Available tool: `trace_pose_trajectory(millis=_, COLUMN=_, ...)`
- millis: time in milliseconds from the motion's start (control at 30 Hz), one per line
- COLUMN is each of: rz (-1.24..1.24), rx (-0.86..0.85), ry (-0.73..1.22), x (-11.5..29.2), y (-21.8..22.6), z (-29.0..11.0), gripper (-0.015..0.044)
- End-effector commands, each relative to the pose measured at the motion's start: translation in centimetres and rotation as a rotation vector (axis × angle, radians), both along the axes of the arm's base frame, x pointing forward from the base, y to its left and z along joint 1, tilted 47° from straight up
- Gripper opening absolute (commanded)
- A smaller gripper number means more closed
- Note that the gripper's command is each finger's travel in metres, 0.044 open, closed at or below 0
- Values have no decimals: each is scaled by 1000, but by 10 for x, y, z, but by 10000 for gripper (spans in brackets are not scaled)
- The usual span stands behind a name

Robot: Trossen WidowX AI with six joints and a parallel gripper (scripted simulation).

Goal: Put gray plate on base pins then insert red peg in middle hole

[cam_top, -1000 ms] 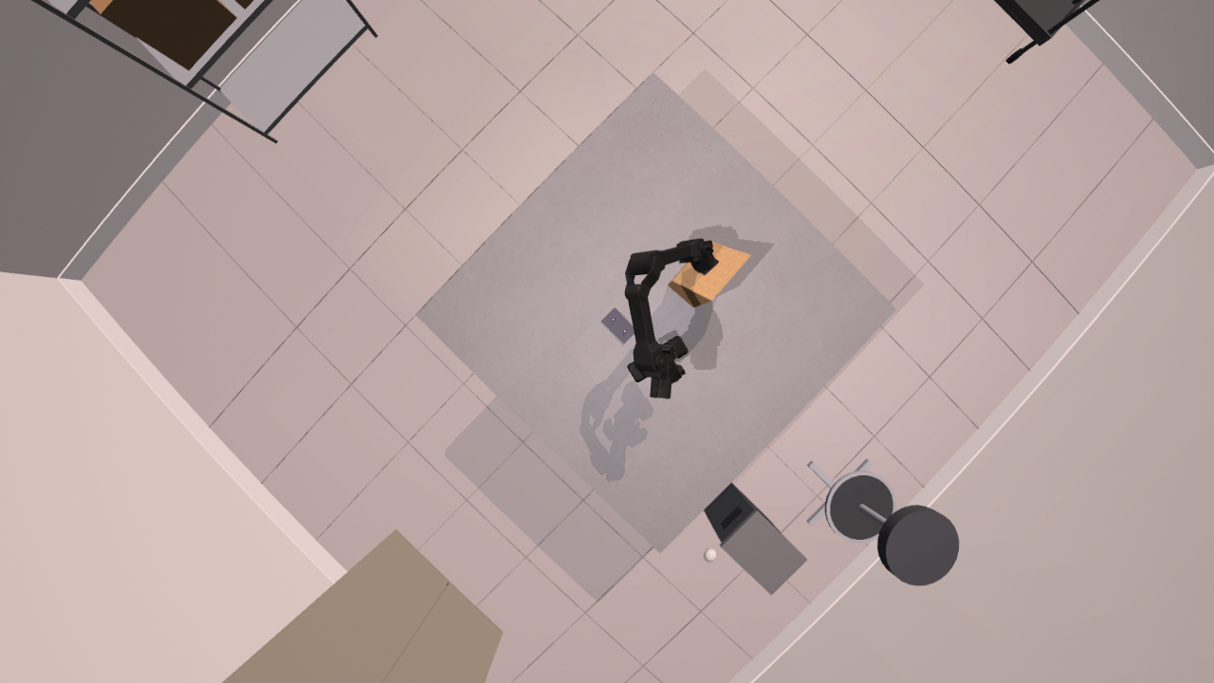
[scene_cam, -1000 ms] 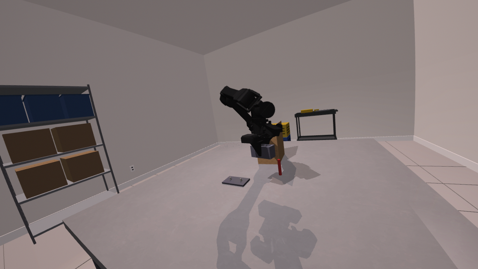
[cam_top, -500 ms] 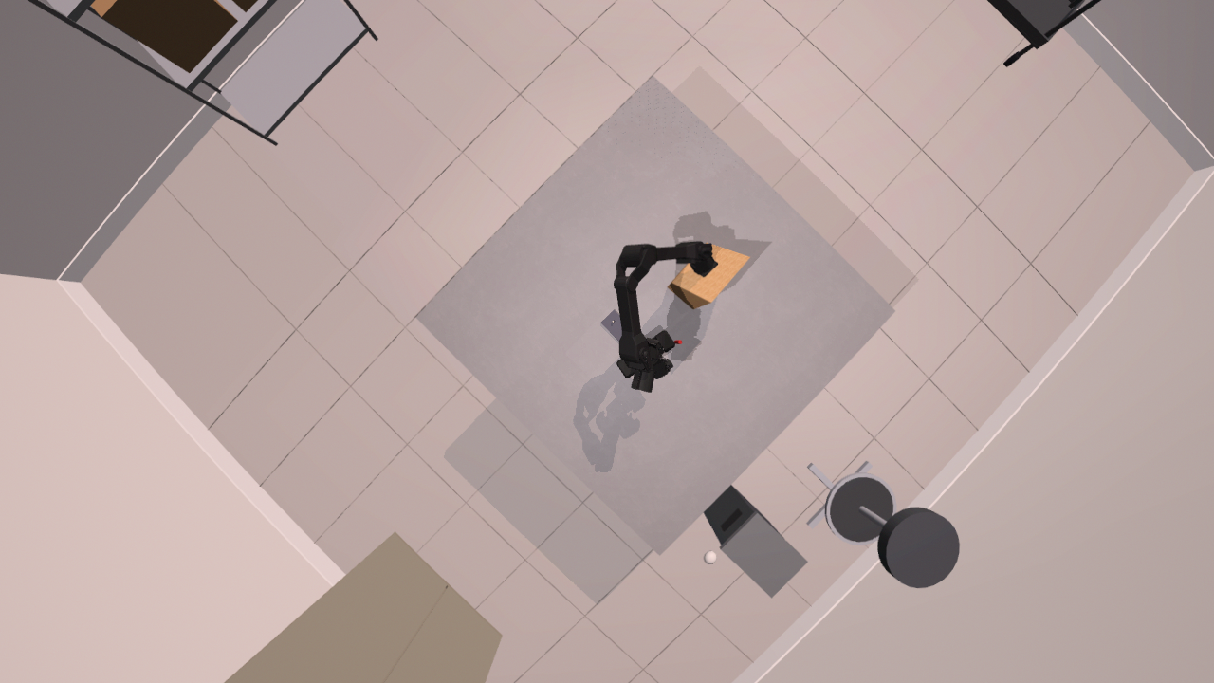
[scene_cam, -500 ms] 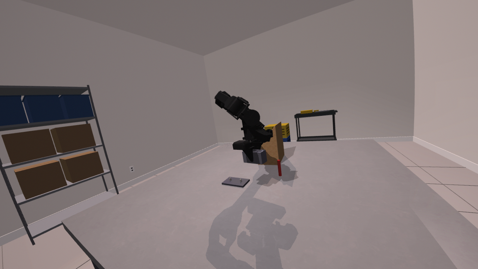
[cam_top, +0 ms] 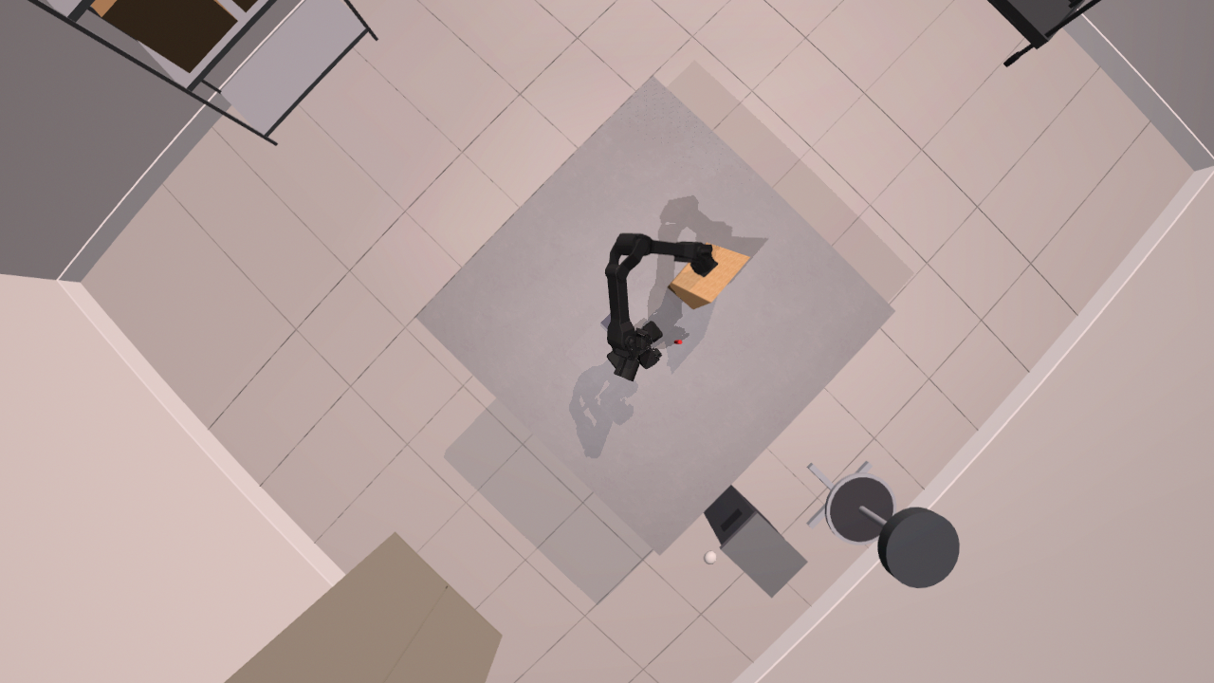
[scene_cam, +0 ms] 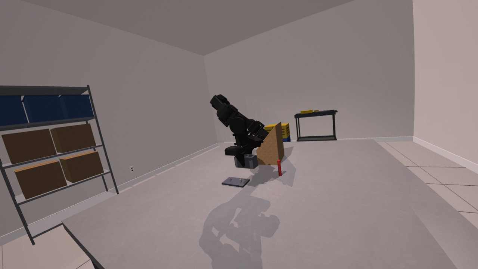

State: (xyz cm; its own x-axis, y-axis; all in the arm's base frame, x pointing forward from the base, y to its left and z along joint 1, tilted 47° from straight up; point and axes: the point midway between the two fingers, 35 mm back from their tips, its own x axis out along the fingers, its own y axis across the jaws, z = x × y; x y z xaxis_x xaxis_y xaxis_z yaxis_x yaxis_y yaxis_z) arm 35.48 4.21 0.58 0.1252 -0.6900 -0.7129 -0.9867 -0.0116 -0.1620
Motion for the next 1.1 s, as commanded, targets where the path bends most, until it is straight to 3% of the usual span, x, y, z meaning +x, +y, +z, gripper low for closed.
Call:
trace_pose_trajectory(millis=0, rz=12, rx=-9, ry=11, x=1, y=-13, z=4, gripper=0)
trace_pose_trajectory(millis=767, rz=74, rx=-48, ry=76, x=-6, y=-84, z=28, gripper=0)
trace_pose_trajectory(millis=1067, rz=75, rx=-50, ry=78, x=-6, y=-86, z=29, gripper=0)
